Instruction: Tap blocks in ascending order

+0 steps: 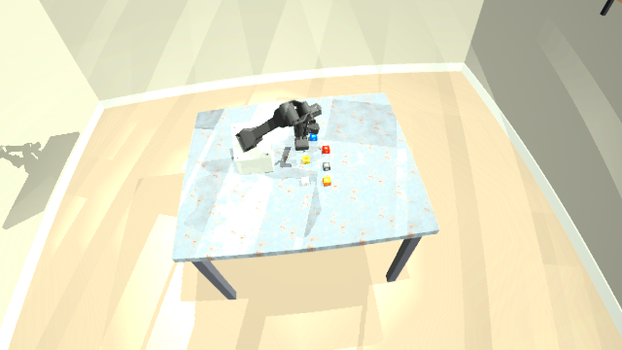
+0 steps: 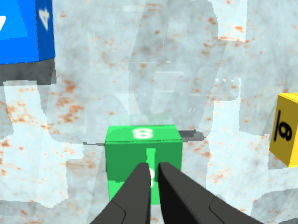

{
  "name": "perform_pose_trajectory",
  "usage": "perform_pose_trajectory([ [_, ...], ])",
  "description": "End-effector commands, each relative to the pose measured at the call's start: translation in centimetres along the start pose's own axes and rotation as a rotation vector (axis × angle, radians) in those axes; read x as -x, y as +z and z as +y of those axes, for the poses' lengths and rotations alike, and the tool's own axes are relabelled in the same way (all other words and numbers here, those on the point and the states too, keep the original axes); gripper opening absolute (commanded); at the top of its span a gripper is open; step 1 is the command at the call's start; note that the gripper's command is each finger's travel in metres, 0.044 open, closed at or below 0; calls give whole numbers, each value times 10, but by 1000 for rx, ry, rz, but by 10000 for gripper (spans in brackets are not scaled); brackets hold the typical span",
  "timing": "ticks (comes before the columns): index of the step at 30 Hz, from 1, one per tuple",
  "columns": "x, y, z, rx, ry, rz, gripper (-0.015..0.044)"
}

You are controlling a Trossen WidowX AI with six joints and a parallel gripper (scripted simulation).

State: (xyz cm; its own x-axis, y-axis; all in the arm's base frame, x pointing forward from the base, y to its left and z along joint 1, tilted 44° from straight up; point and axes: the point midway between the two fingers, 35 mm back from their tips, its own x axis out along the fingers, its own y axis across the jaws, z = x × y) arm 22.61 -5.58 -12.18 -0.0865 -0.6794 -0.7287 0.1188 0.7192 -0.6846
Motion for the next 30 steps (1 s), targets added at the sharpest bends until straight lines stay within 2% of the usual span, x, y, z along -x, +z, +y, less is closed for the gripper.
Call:
perform_pose_trajectory([
  [1, 9, 0, 0, 2, 0, 1, 20],
  [3, 25, -1, 0, 6, -2, 3, 20],
  [9, 38, 1, 1, 7, 0, 3, 20],
  [14, 106, 0, 2, 7, 2, 3, 20],
  [23, 110, 7, -4, 4, 8, 7, 20],
  [30, 111, 77, -91, -5, 21, 5, 20],
])
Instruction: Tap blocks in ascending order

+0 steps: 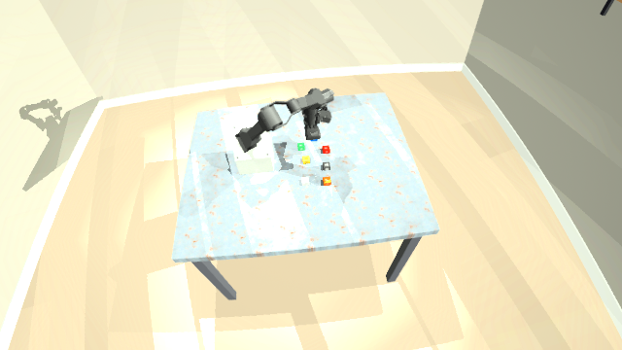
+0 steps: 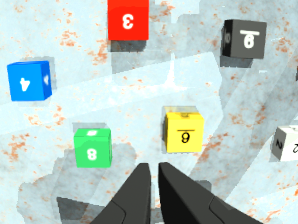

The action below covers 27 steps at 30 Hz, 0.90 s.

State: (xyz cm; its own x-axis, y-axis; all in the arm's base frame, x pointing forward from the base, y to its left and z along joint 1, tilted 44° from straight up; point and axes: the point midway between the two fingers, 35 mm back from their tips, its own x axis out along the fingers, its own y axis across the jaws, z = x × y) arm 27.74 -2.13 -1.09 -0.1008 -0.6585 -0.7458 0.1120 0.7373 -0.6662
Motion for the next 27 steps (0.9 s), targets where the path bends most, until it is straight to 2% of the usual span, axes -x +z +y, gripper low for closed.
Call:
perform_pose_trajectory([
  [1, 4, 35, -61, -12, -11, -14, 20],
  [4, 4, 46, -91, -5, -31, -17, 20],
  [10, 1, 46, -92, -5, -31, -17, 20],
  [16, -75, 47, -95, -5, -34, -17, 20],
  [27, -84, 47, -95, -5, -34, -17, 20],
])
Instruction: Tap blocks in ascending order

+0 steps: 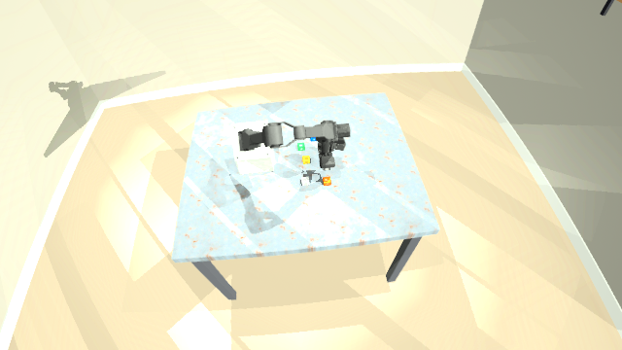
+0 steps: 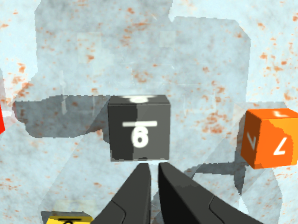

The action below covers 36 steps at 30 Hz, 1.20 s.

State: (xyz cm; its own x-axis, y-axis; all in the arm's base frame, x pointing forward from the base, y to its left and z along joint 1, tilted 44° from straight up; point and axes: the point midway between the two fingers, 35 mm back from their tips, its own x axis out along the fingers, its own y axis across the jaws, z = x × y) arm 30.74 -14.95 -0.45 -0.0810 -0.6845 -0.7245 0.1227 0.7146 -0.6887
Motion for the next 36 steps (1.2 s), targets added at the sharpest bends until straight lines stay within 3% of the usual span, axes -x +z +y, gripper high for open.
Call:
perform_pose_trajectory([
  [1, -9, -2, 0, 9, -3, 7, 20],
  [21, -30, -3, 0, 9, -5, 7, 20],
  [25, -3, -2, 0, 8, -3, 7, 20],
  [30, 0, -2, 0, 9, -4, 7, 20],
  [36, 17, 5, 53, 23, 43, -10, 178],
])
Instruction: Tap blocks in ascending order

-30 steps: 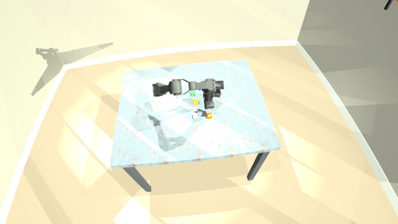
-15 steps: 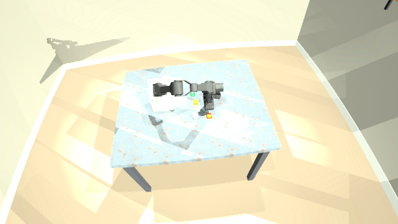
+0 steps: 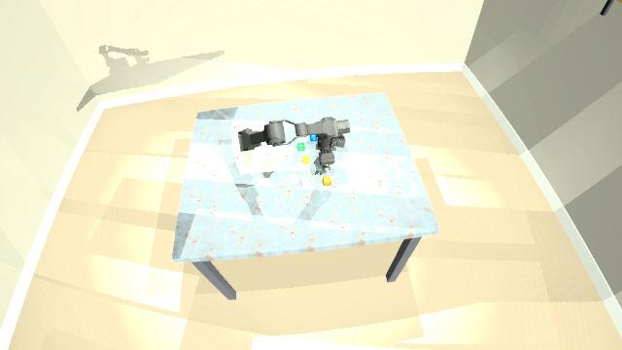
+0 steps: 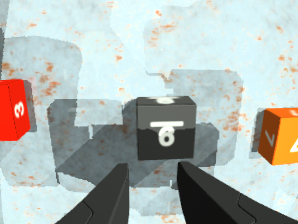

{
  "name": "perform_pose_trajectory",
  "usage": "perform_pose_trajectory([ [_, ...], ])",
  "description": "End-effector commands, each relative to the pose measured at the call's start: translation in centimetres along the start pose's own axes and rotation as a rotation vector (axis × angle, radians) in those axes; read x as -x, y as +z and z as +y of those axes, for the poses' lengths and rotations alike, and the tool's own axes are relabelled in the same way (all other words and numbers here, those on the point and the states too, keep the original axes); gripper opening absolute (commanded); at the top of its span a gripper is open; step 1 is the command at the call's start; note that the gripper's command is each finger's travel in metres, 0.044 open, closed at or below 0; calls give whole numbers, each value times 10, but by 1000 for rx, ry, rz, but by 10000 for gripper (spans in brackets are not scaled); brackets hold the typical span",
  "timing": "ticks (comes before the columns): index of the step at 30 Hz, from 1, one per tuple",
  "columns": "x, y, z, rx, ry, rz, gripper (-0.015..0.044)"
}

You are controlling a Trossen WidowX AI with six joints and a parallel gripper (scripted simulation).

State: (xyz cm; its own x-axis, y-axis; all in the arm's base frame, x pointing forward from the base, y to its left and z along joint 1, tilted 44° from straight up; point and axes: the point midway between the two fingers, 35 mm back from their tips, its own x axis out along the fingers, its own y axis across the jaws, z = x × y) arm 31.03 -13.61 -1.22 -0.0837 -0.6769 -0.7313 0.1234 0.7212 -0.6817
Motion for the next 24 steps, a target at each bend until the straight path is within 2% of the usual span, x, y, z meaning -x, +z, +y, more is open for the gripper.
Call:
perform_pose_trajectory([
  [1, 19, 4, 57, 29, 47, -16, 204],
  [8, 53, -21, 163, 56, 87, -8, 387],
  [9, 58, -27, 177, 57, 85, -5, 400],
  [16, 77, -79, 250, 15, 17, 5, 400],
  [24, 78, -86, 257, 9, 6, 4, 400],
])
